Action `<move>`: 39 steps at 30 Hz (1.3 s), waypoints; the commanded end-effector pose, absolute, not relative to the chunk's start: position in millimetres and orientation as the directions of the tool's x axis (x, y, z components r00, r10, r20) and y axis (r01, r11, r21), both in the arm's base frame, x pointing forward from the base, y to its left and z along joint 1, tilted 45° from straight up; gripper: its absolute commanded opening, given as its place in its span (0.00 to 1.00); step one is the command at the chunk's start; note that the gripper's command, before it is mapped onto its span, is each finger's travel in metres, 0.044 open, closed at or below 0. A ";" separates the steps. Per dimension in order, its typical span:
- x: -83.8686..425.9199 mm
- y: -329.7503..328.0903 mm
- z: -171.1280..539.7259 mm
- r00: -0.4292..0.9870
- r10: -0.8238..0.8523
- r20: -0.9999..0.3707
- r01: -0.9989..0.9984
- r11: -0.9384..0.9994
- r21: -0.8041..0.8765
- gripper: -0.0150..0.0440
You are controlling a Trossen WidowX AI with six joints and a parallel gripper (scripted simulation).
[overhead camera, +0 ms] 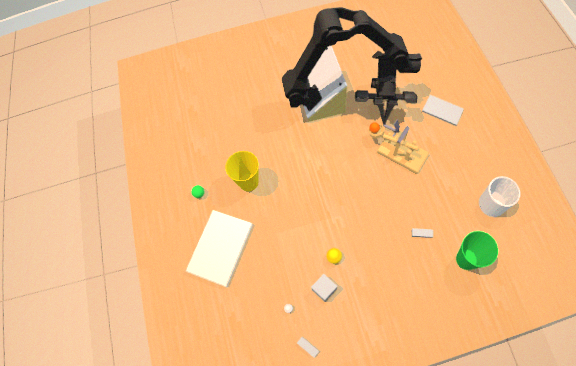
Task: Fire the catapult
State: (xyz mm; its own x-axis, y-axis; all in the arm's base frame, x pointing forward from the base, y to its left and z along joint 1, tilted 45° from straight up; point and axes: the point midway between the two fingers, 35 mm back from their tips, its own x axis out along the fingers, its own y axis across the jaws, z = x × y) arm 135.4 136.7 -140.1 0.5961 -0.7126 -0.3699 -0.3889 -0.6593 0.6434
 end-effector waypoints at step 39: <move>137.4 249.5 -120.4 0.537 -0.673 -0.508 -0.563 -0.735 0.378 0.92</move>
